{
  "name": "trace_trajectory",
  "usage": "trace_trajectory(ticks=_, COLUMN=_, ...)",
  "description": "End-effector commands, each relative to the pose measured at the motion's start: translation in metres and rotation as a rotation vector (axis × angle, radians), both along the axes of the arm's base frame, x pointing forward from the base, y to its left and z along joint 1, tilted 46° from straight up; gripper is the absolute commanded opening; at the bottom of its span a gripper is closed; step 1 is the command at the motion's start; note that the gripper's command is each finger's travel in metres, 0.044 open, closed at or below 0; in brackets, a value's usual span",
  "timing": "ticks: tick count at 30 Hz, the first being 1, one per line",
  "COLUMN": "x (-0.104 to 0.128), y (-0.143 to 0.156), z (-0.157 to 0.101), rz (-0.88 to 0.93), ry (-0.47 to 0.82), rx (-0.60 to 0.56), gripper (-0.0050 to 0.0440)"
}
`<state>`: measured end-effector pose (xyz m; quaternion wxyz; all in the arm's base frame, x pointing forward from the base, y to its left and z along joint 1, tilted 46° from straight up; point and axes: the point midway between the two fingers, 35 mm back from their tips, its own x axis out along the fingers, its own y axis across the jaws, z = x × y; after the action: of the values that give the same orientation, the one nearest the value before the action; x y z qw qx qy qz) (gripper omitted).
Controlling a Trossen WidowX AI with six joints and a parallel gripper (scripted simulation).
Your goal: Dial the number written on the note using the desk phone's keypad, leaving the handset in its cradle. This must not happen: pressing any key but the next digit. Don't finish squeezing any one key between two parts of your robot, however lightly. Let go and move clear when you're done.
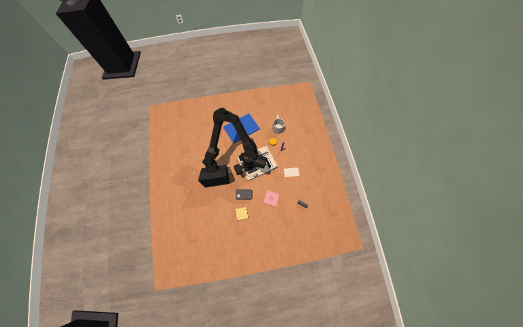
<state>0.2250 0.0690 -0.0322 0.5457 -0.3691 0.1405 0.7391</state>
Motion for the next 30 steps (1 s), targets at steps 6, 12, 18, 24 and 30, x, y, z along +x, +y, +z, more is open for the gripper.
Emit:
trace_trajectory(ticks=6, x=-0.001, y=0.001, z=0.0, rz=-0.005, ry=0.006, rx=0.004, gripper=-0.005)
trace_trajectory(ticks=12, x=-0.001, y=0.002, z=-0.001, rz=-0.005, ry=0.006, rx=0.004, gripper=-0.005)
trace_trajectory(ticks=18, x=-0.001, y=0.001, z=0.0, rz=-0.005, ry=0.006, rx=0.004, gripper=-0.005)
trace_trajectory(ticks=24, x=0.0, y=0.0, z=0.001, rz=-0.005, ry=0.006, rx=0.004, gripper=-0.005)
trace_trajectory(ticks=30, x=0.003, y=-0.017, z=0.018, rz=-0.005, ry=0.006, rx=0.004, gripper=-0.005)
